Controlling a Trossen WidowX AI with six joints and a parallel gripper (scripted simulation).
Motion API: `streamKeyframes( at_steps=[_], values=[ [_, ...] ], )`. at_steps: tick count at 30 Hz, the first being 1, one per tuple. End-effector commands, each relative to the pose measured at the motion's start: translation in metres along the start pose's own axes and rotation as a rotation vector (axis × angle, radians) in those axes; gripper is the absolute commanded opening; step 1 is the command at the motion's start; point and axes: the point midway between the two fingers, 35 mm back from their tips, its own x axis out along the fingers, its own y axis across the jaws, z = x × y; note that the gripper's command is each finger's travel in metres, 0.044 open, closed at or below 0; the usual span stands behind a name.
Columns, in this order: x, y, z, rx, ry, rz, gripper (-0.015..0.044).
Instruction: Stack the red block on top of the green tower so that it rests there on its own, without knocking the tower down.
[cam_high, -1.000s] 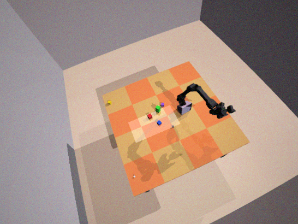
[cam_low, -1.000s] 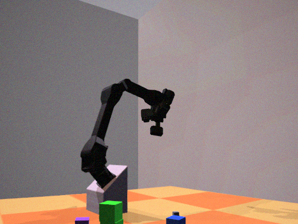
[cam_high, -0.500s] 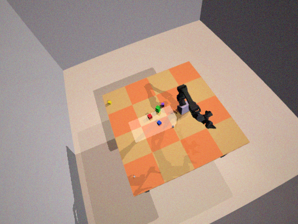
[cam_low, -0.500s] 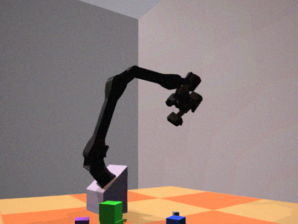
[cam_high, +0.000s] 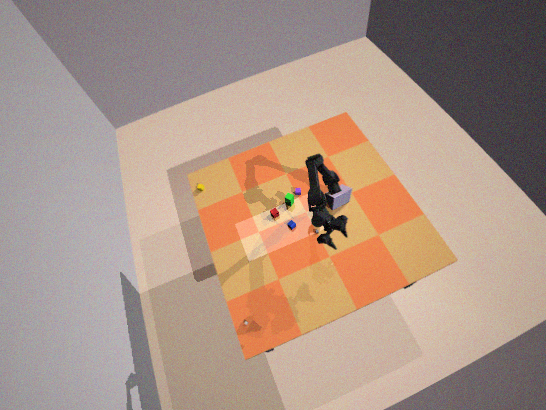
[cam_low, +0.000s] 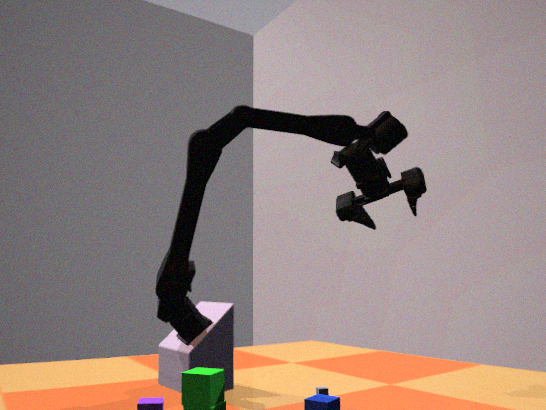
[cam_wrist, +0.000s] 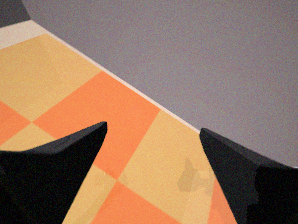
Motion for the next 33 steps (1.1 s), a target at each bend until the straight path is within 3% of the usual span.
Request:
streamKeyframes(
  at_steps=[1, 16, 33],
  values=[
    [-0.02, -0.019, -0.044, 0.2, 0.076, -0.053, 0.044],
    [-0.119, -0.048, -0.226, 0.907, 0.366, -0.31, 0.044],
    [-0.248, 0.041, -0.417, 1.723, 0.805, -0.668, 0.044]
  ],
)
